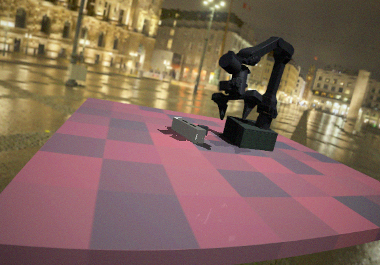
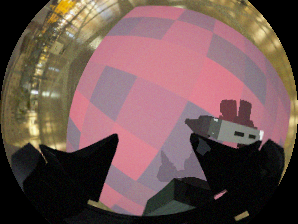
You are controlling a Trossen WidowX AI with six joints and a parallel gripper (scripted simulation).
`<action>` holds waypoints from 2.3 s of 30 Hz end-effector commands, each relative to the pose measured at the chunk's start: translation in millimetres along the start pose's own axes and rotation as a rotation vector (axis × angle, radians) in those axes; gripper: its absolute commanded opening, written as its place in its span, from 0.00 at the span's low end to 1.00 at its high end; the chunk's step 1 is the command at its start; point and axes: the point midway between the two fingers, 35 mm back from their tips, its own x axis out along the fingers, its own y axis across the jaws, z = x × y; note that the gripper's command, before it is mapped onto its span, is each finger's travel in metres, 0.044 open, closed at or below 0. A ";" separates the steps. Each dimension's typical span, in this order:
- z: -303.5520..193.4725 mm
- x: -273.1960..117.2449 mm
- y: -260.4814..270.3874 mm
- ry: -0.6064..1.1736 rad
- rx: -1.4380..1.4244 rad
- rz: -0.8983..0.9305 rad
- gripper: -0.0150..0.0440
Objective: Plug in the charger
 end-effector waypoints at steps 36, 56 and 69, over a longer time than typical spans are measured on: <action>-60.9 -21.1 -173.2 0.139 0.377 -0.263 1.00; -120.8 -40.4 -235.3 0.245 0.589 -0.336 1.00; -132.5 -32.6 -246.1 0.259 0.615 -0.342 1.00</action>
